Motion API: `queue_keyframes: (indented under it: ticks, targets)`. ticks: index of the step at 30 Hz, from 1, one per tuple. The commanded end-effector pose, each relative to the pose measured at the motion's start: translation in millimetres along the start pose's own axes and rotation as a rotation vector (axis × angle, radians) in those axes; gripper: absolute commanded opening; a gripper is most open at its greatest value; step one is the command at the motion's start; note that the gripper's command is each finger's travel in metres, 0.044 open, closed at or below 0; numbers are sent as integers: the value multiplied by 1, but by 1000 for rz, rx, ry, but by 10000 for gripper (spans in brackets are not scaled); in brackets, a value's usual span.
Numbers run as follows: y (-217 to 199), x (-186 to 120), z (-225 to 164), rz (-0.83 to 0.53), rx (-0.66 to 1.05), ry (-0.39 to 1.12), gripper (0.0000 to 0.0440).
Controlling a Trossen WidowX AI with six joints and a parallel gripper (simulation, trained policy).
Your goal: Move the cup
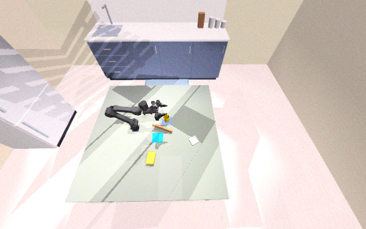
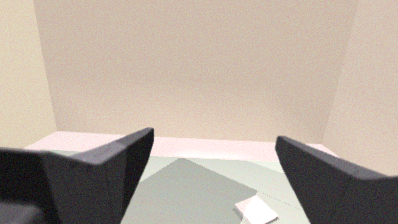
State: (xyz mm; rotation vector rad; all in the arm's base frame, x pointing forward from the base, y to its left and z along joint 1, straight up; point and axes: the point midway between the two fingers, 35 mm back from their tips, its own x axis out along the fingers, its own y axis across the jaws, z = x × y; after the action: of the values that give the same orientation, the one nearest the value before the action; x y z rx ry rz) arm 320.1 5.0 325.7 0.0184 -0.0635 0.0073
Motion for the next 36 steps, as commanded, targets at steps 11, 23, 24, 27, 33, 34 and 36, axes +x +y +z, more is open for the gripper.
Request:
queue_keyframes:
  ticks: [11,23,24,27,33,34,36]
  targets:
    - [6,5,4,18,28,61,112]
    - [20,16,5,50,133,181,125]
    - [21,16,4,53,143,192,125]
    - [25,19,4,58,174,226,126]
    - [33,23,3,63,238,298,128]
    - [34,24,3,63,249,310,128]
    - [37,25,2,63,271,335,130]
